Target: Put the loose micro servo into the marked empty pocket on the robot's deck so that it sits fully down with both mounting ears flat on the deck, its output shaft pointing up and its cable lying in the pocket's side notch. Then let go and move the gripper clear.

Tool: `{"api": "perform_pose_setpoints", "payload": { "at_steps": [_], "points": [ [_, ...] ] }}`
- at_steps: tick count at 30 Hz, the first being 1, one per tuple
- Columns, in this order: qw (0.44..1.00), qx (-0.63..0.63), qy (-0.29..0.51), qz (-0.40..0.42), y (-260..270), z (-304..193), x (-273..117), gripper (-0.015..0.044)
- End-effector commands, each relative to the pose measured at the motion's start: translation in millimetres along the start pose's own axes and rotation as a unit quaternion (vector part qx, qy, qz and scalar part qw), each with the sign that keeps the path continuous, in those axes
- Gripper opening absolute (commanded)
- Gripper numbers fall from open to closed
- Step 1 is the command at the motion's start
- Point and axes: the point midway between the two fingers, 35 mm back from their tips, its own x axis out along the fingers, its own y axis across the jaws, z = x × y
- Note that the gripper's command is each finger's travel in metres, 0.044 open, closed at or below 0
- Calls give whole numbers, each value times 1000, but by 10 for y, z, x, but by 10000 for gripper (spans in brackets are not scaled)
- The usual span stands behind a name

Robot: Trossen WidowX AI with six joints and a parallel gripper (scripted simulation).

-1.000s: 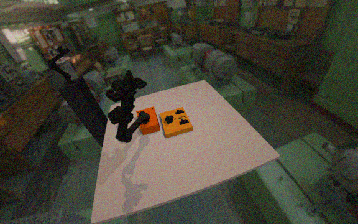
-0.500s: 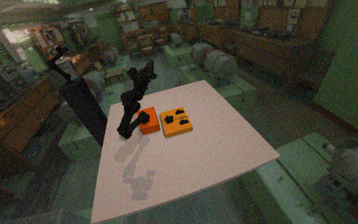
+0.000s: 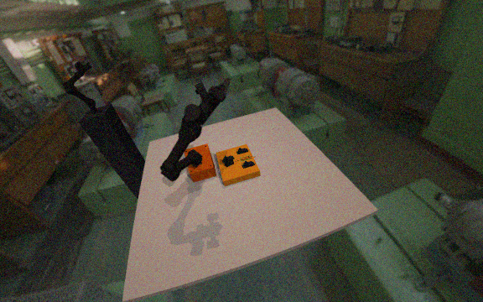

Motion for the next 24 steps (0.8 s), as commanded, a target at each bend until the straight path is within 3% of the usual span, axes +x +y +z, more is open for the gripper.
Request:
{"api": "perform_pose_setpoints", "payload": {
  "at_steps": [1, 13, 24],
  "points": [
    [997, 38, 43, 43, 341, -213, 175, 0],
    [962, 145, 180, 143, 1306, -839, 451, 0],
    [896, 226, 323, 204, 2187, -1425, 420, 0]
  ]
}}
